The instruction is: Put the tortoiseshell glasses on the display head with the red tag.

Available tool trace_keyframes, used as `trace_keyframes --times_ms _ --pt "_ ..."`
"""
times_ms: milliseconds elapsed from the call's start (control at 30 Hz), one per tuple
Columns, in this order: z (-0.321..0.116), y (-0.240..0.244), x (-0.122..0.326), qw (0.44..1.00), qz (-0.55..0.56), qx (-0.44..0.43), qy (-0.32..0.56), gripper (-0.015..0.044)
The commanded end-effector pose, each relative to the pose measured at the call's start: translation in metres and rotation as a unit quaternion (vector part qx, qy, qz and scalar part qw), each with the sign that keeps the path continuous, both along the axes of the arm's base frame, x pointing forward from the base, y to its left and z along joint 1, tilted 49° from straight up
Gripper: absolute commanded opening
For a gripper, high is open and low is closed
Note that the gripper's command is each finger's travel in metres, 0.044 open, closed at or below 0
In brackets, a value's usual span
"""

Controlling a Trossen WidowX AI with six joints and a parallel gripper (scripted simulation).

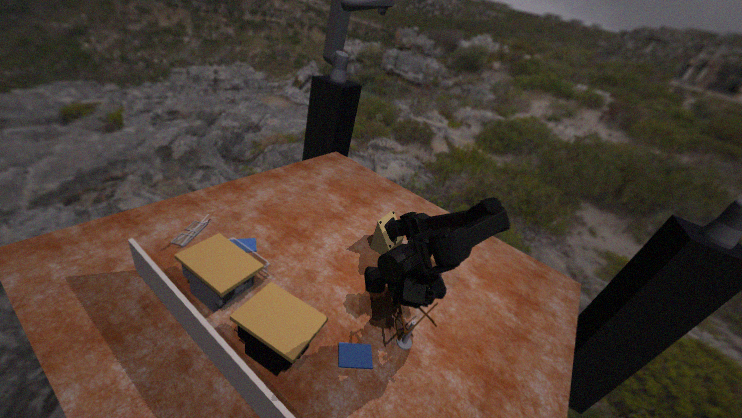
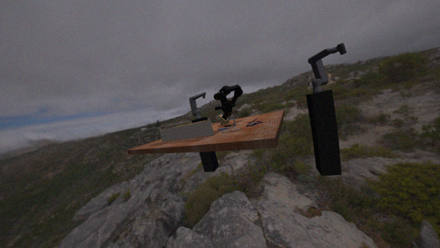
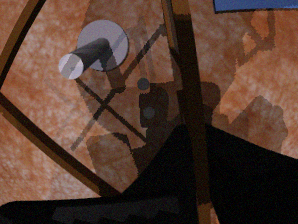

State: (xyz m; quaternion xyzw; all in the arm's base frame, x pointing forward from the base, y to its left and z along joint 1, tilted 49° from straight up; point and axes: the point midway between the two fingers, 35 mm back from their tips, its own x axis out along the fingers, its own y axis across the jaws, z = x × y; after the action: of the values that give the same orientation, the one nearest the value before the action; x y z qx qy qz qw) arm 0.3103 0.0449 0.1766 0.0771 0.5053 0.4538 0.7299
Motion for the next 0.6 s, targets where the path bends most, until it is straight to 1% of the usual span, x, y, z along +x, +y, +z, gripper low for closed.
trace_keyframes --times_ms 0,200,567 --pt "-0.011 0.015 0.001 1.000 0.000 0.002 -0.001 0.0000" --pt "-0.025 0.033 0.001 1.000 0.001 0.004 -0.001 0.0000" --pt "-0.030 0.030 0.000 1.000 0.001 0.004 -0.001 0.0000"
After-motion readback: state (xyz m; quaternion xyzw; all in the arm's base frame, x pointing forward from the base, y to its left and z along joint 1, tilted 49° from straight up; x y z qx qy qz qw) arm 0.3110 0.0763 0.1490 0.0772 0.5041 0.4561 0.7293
